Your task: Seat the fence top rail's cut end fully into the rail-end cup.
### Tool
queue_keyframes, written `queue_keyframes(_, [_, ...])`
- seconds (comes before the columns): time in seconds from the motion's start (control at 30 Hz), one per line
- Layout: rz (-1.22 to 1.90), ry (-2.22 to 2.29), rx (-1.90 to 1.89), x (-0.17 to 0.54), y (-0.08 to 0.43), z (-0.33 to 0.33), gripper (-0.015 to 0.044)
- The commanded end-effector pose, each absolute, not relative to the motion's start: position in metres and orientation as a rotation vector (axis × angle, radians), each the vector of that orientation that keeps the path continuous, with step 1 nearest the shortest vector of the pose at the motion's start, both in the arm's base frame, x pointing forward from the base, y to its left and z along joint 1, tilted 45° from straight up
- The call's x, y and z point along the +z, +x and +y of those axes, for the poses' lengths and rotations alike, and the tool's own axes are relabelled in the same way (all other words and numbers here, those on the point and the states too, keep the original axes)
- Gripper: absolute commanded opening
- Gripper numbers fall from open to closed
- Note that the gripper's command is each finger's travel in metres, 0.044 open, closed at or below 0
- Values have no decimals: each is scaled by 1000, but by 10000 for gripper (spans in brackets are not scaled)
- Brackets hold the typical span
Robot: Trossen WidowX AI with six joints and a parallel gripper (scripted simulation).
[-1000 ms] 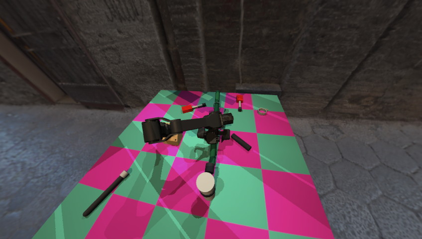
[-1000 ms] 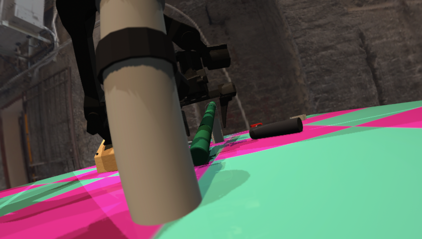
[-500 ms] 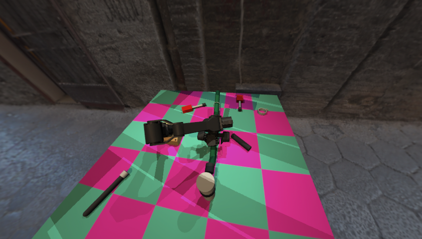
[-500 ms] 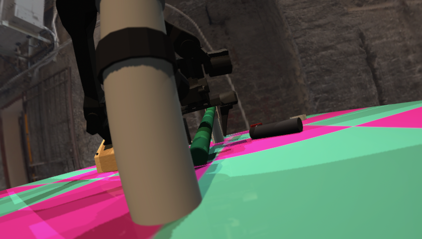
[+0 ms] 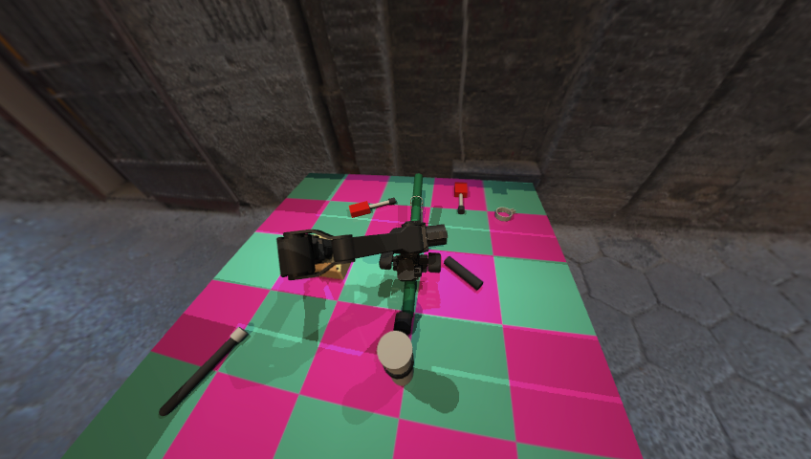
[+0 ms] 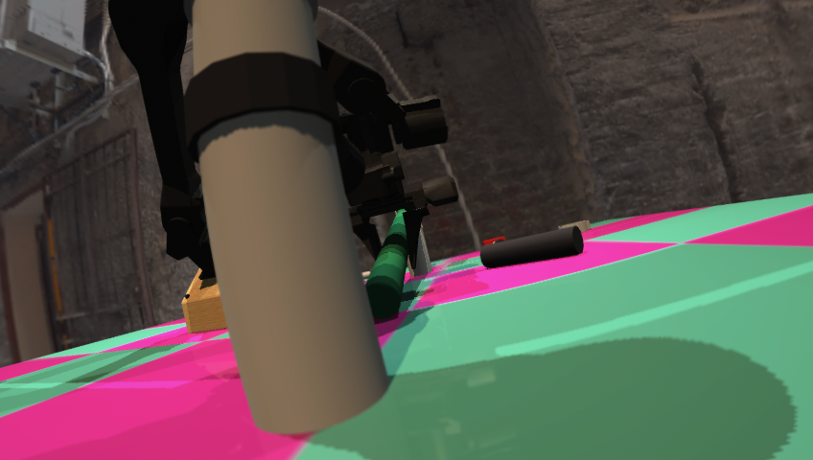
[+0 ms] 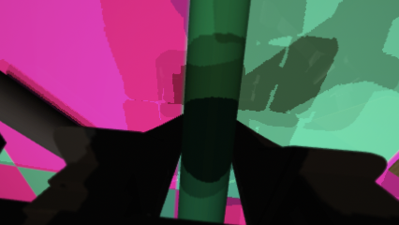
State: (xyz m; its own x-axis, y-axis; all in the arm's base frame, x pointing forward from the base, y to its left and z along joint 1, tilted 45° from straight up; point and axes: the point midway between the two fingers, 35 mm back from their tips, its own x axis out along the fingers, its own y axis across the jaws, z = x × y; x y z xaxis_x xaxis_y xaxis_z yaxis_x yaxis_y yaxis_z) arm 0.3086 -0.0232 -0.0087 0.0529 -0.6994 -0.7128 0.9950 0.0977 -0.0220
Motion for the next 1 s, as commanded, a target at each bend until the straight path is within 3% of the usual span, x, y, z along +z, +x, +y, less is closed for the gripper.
queue_keyframes(0.0, [660,556,-1397,-9,308,-24,85])
queue_keyframes(0.13, [660,556,-1397,-5,308,-20,0])
queue_keyframes(0.97, [467,383,-1440,55,308,14,0])
